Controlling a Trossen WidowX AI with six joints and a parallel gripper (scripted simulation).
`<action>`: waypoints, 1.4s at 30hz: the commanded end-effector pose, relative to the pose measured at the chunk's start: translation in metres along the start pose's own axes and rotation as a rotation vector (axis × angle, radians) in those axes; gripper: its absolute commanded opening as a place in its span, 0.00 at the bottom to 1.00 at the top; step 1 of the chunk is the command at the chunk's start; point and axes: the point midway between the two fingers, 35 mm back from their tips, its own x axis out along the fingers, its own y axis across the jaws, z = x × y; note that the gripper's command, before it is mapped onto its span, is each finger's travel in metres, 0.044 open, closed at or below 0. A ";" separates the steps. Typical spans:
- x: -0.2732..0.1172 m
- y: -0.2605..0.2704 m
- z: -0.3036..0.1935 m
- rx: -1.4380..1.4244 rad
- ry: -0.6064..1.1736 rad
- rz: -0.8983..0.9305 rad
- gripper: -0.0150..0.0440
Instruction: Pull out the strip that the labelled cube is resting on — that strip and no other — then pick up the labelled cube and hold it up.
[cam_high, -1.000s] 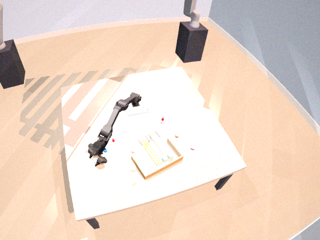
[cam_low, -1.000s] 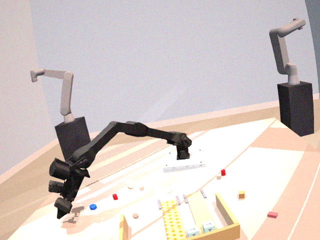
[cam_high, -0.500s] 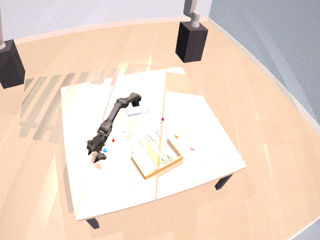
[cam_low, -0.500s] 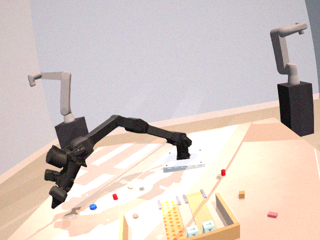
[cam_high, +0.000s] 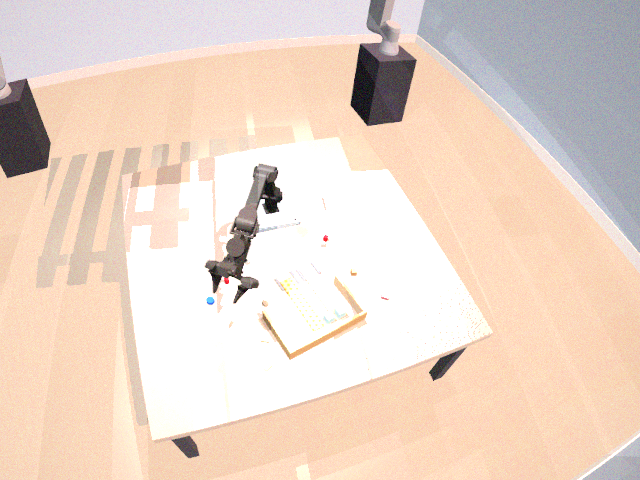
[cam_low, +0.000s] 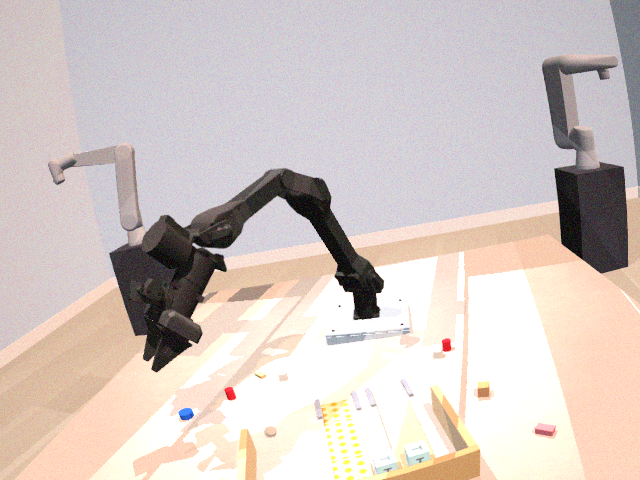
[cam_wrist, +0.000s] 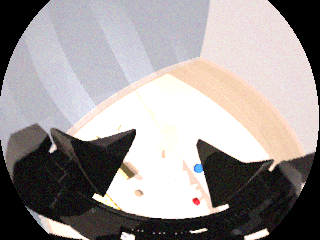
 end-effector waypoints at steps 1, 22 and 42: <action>-0.054 0.031 -0.028 -0.118 0.010 0.107 0.93; -0.233 0.060 -0.204 -0.595 -0.054 0.563 0.93; -0.193 0.105 -0.255 -0.842 0.463 0.459 0.40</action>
